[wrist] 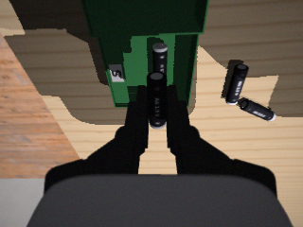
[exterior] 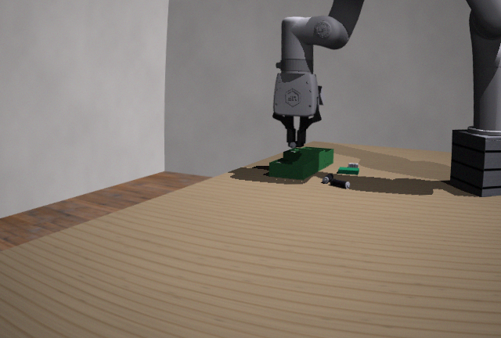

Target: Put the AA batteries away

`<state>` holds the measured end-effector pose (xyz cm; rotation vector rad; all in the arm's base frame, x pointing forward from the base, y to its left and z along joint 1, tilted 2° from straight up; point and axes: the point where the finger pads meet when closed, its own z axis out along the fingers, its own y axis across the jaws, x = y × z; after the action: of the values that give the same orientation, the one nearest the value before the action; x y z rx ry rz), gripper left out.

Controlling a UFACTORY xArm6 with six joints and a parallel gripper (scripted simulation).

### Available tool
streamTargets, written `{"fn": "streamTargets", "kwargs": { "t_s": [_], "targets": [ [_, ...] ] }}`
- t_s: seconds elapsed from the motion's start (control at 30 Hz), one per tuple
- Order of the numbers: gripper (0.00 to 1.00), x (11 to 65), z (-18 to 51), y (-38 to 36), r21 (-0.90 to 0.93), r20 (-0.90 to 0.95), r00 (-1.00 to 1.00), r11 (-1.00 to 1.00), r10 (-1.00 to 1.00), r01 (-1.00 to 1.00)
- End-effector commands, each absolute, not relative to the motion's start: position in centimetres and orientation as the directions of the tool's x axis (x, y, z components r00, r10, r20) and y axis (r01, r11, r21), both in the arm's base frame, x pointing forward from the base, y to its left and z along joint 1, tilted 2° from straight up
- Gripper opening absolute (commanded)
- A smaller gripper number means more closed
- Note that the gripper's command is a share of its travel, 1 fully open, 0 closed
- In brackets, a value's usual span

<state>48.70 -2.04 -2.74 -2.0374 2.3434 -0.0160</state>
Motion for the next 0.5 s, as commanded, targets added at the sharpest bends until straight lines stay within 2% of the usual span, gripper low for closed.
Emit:
{"fn": "streamTargets", "kwargs": {
  "t_s": [0.0, 0.47],
  "targets": [
    [0.0, 48.8, -2.6, -2.0, -0.036, -0.021, -0.139, 0.139, -0.99, -0.99],
    [0.0, 48.8, -3.8, -2.0, -0.036, -0.021, -0.139, 0.139, -0.99, -0.99]
  ]
}}
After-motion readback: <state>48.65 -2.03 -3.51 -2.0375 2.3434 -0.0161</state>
